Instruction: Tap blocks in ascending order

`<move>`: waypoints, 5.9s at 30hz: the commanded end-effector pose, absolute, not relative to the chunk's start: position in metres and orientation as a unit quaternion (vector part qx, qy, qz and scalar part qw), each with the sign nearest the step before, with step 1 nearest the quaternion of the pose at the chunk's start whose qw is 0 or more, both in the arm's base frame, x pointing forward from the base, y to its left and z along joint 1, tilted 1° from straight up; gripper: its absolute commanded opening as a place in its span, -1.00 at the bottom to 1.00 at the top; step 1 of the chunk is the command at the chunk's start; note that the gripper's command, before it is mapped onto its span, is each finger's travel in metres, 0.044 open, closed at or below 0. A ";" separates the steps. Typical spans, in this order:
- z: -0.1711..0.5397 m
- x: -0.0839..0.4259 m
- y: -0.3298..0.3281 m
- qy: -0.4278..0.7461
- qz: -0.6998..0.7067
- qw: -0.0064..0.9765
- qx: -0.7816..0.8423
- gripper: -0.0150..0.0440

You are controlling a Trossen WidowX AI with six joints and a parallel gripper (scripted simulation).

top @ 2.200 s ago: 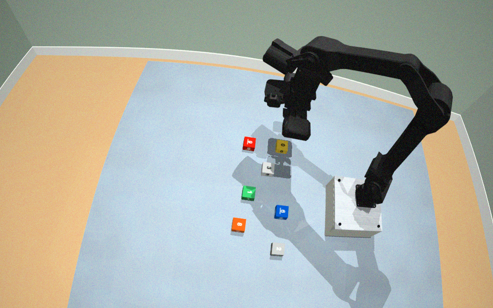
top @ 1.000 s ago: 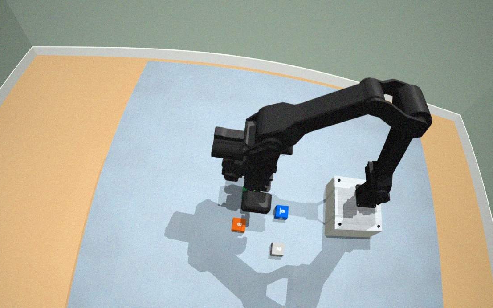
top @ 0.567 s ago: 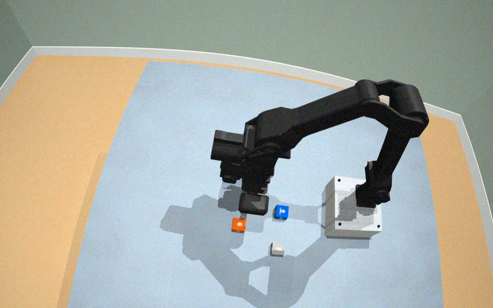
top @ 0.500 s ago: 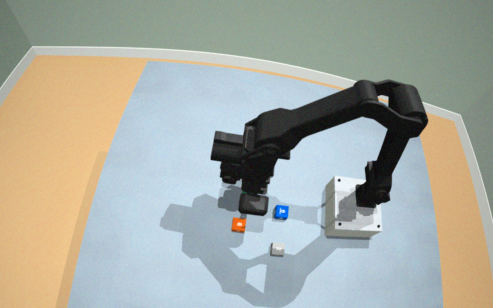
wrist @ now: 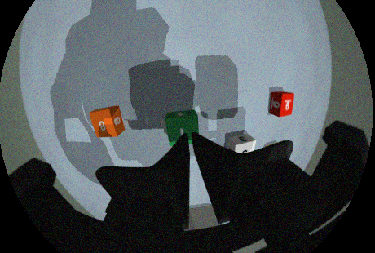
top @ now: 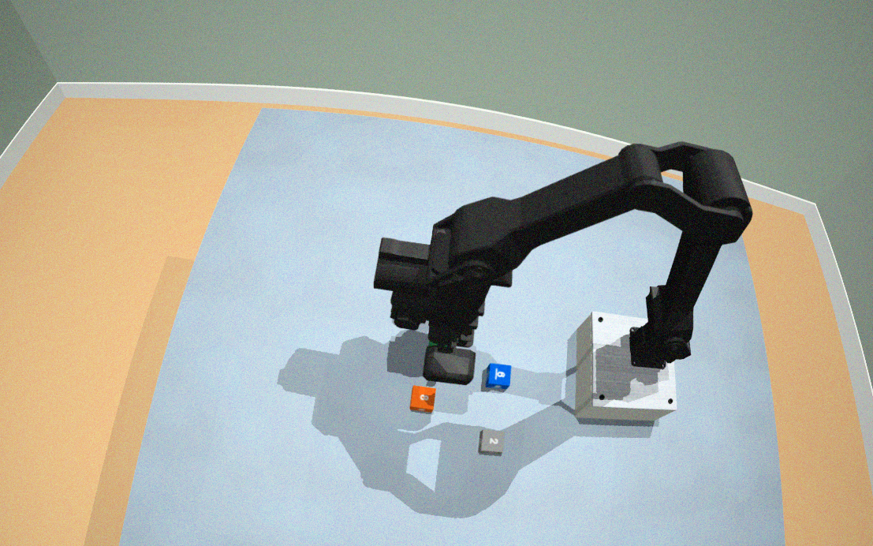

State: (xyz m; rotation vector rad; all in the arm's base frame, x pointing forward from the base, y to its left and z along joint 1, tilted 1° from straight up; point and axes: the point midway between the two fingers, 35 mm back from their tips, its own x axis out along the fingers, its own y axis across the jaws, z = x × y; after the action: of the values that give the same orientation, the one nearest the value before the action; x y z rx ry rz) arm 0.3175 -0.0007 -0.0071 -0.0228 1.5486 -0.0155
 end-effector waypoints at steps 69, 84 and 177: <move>-0.014 0.241 0.156 0.701 -0.002 0.713 -0.004 -0.42; 0.012 0.241 0.156 0.701 -0.002 0.713 -0.004 -0.42; 0.028 0.292 -0.071 0.699 -0.010 0.715 -0.012 -0.42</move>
State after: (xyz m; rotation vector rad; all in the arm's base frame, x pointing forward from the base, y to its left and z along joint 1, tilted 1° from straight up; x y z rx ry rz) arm 0.2920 -0.0714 0.0160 -0.0227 1.5431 -0.0245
